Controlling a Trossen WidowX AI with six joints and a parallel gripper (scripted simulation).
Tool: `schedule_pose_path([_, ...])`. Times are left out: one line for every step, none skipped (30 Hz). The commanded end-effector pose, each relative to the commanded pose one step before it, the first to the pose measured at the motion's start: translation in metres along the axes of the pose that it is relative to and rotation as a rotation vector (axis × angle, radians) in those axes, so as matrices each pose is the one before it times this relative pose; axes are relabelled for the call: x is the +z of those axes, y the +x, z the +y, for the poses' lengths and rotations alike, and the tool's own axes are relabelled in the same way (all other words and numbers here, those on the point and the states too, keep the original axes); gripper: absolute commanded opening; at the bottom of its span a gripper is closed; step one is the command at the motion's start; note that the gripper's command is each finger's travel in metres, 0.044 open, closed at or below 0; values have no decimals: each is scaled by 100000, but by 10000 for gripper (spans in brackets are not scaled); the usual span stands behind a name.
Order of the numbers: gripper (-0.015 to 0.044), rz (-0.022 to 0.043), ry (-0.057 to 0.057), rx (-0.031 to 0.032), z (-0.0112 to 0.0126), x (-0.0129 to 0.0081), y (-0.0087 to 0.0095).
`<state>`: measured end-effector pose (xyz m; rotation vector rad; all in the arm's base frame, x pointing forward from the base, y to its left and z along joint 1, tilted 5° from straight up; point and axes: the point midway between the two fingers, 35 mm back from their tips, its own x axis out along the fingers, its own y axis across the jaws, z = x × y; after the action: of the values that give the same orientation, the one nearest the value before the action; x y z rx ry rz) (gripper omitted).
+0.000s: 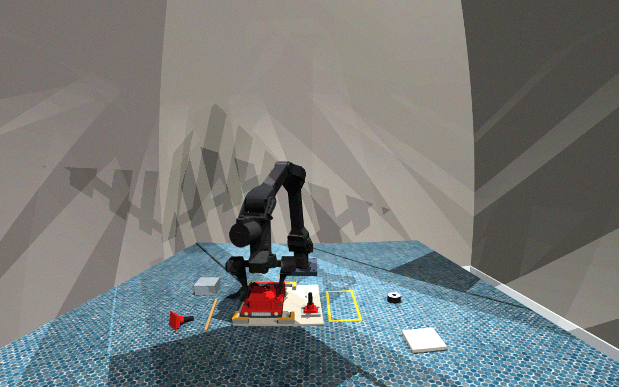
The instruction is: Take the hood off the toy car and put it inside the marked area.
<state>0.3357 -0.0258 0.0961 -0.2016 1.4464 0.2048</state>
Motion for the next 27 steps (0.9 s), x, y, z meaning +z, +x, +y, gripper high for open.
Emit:
schedule_pose_path([440, 69, 390, 397, 75, -48, 333])
schedule_pose_path([440, 0, 0, 0, 0, 0, 49])
schedule_pose_path([440, 0, 0, 0, 0, 0, 49])
schedule_pose_path([440, 0, 0, 0, 0, 0, 49])
schedule_pose_path([440, 0, 0, 0, 0, 0, 49])
schedule_pose_path([440, 0, 0, 0, 0, 0, 49])
schedule_pose_path([440, 0, 0, 0, 0, 0, 49])
schedule_pose_path([440, 0, 0, 0, 0, -1, 49])
schedule_pose_path([440, 0, 0, 0, 0, -1, 49])
schedule_pose_path([440, 0, 0, 0, 0, -1, 49])
schedule_pose_path([440, 0, 0, 0, 0, -1, 49])
schedule_pose_path([440, 0, 0, 0, 0, -1, 49])
schedule_pose_path([440, 0, 0, 0, 0, -1, 49])
schedule_pose_path([440, 0, 0, 0, 0, -1, 49])
schedule_pose_path([440, 0, 0, 0, 0, -1, 49])
schedule_pose_path([440, 0, 0, 0, 0, -1, 49])
schedule_pose_path([440, 0, 0, 0, 0, -1, 49])
schedule_pose_path([440, 0, 0, 0, 0, -1, 49])
schedule_pose_path([440, 0, 0, 0, 0, -1, 49])
schedule_pose_path([440, 0, 0, 0, 0, -2, 49])
schedule_pose_path([440, 0, 0, 0, 0, -2, 49])
schedule_pose_path([440, 0, 0, 0, 0, -2, 49])
schedule_pose_path([440, 0, 0, 0, 0, -2, 49])
schedule_pose_path([440, 0, 0, 0, 0, -2, 49])
schedule_pose_path([414, -81, -390, -392, -78, 62, -285])
schedule_pose_path([387, 0, 0, 0, 0, 0, 0])
schedule_pose_path([361, 0, 0, 0, 0, 0, 0])
